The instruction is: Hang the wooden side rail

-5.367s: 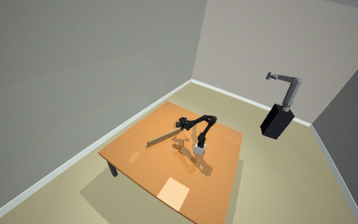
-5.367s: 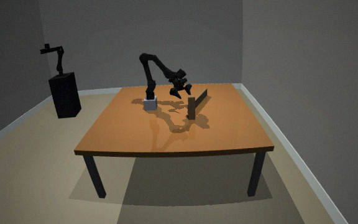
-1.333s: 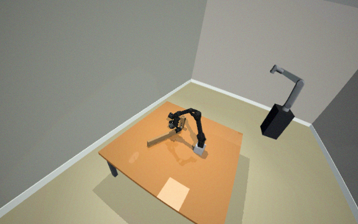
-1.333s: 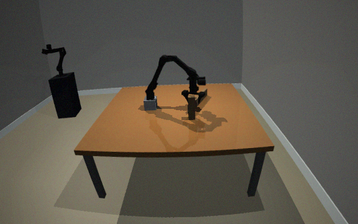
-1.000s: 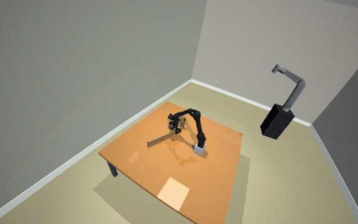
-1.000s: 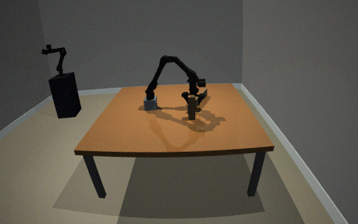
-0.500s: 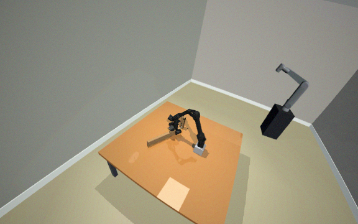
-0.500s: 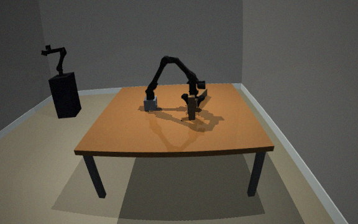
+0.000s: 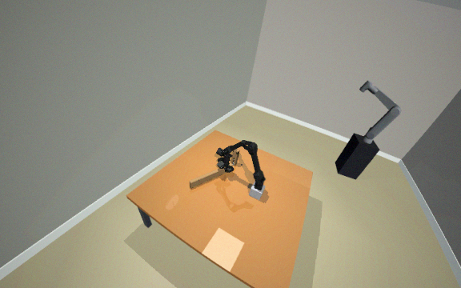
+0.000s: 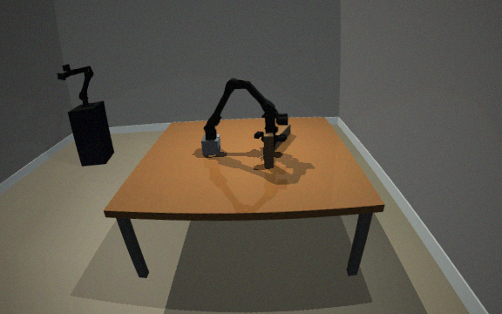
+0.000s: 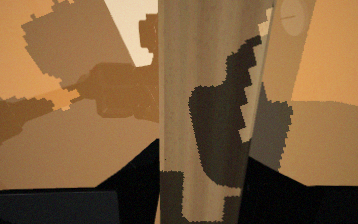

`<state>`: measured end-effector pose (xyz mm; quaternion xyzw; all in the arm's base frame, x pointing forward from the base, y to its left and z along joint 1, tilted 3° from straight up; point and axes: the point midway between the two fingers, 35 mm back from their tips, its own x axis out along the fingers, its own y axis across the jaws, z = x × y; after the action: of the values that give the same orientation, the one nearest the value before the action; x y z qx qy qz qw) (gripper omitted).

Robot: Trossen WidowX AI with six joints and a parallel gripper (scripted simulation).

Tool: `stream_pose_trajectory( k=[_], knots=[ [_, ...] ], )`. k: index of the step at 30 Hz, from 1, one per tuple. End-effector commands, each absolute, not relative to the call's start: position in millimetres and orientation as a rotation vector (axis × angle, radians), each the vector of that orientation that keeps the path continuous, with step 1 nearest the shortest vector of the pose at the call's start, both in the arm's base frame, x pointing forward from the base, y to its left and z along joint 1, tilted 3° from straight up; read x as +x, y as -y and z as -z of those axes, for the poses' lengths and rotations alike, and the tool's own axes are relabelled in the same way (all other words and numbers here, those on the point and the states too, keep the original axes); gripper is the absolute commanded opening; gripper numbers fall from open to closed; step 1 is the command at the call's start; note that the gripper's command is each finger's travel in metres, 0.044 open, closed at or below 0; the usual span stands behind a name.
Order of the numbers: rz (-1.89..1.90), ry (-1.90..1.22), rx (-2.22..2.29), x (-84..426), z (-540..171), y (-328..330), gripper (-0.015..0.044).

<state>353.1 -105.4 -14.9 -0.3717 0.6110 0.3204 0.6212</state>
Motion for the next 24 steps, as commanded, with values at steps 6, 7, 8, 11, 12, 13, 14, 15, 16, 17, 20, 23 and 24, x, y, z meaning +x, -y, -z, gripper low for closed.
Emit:
stream_pose_trajectory(
  k=[6,7,8,11,12,13,14,15,16,17,20,23,24],
  knots=[
    [-0.741,-1.401,-0.854,353.1,15.7,104.8,0.0000],
    [-0.741,-1.401,-0.854,353.1,15.7,104.8,0.0000],
    [-0.741,-1.401,-0.854,353.1,15.7,104.8,0.0000],
    [-0.751,-1.398,-0.864,353.1,15.1,104.5,0.0000],
    [-0.757,-1.396,-0.871,353.1,15.0,104.3,0.0000],
    [-0.764,-1.393,-0.878,353.1,15.0,104.1,0.0000],
    [-0.771,-1.391,-0.884,353.1,15.0,103.9,0.0000],
    [-0.777,-1.388,-0.891,353.1,15.0,103.7,0.0000],
    [-0.784,-1.386,-0.898,353.1,15.0,103.5,0.0000],
    [-0.791,-1.383,-0.905,353.1,15.0,103.3,0.0000],
    [-0.810,-1.376,-0.925,353.1,15.1,102.7,0.0000],
    [-0.830,-1.368,-0.945,353.1,15.1,102.2,0.0000],
    [-0.837,-1.365,-0.952,353.1,15.1,102.0,0.0000]
  ],
)
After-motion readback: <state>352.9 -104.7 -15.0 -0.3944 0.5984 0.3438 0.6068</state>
